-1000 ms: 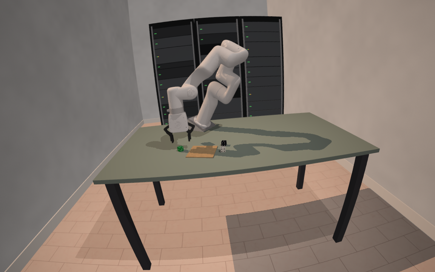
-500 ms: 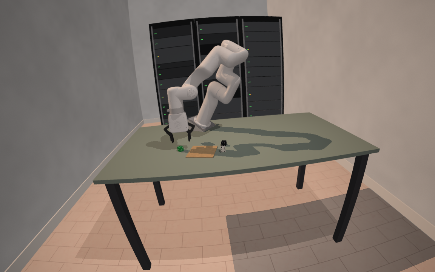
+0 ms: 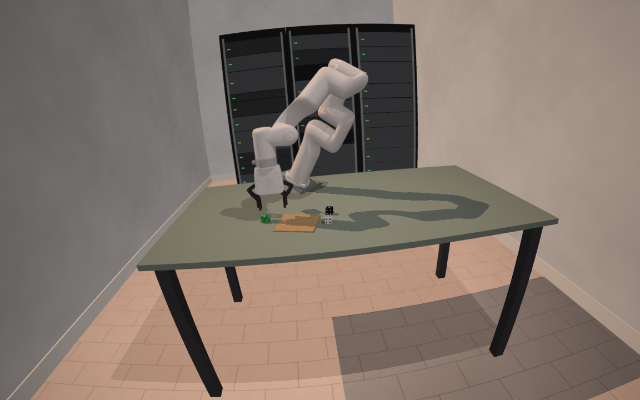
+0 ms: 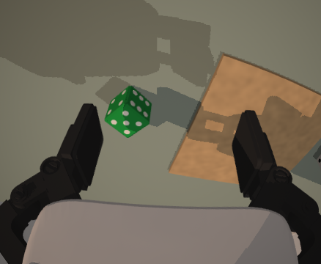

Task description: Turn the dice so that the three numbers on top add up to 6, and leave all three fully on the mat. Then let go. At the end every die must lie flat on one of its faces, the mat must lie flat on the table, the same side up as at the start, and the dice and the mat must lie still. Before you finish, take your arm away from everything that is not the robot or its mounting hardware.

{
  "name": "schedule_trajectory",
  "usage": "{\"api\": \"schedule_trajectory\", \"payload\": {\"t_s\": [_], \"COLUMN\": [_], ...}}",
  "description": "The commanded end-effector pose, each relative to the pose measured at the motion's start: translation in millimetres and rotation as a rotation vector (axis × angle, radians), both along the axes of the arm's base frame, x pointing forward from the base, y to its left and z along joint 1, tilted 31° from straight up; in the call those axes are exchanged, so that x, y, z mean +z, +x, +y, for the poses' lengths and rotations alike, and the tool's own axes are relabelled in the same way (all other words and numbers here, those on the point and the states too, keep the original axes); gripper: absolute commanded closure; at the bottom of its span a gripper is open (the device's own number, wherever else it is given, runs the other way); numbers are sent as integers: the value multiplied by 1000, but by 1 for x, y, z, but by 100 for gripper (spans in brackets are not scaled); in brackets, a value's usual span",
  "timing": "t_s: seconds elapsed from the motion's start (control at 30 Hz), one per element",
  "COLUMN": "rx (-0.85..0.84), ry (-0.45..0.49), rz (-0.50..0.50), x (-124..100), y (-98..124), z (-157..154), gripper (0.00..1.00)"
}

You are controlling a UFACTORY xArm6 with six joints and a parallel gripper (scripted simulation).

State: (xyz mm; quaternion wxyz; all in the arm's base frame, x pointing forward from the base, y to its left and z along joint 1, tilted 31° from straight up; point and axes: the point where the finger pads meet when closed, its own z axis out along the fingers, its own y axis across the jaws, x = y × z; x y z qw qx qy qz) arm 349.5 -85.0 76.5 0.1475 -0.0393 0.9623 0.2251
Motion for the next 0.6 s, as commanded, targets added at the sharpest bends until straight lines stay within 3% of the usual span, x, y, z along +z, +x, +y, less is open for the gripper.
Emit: {"api": "schedule_trajectory", "payload": {"t_s": [0.0, 0.43, 0.57], "rx": [-2, -2, -2], "ry": [-4, -4, -4], "rz": [-1, -1, -1], "x": [11, 65, 72], "y": [3, 14, 16], "z": [17, 114, 128], "gripper": [0, 0, 0]}}
